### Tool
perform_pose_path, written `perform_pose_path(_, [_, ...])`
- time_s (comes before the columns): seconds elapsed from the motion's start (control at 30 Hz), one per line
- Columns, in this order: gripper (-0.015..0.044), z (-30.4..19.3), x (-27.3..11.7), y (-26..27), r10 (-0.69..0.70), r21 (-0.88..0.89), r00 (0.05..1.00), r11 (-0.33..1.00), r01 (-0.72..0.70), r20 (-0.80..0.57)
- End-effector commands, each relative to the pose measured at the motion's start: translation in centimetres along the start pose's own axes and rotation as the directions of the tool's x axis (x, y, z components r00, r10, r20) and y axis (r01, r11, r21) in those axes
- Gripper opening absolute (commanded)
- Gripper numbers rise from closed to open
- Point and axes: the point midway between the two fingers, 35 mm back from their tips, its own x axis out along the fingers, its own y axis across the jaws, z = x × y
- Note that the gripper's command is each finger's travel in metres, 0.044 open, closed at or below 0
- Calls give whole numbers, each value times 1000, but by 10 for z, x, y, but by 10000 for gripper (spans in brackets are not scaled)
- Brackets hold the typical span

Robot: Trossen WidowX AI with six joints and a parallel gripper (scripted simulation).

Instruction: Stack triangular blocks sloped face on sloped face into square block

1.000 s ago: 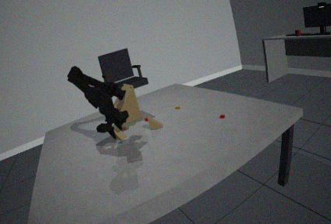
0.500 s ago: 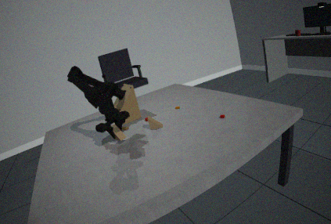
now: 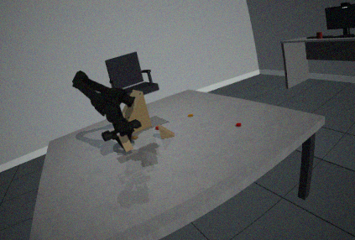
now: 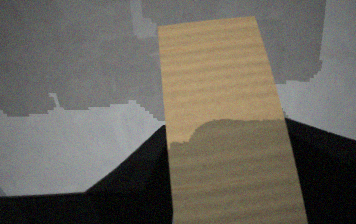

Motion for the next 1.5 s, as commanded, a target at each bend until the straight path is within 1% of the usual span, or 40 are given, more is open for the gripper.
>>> perform_pose_path(0.0, [0,0,0,1,1,113,1000,994,-1,1])
perform_pose_path(0.37, [0,0,0,1,2,390,1000,921,-2,3])
perform_pose_path(0.7, [0,1,0,2,2,615,1000,788,-4,4])
perform_pose_path(1.07, [0,1,0,2,1,814,1000,581,-5,5])
perform_pose_path(1.47, [0,2,0,3,0,954,1000,301,-6,7])
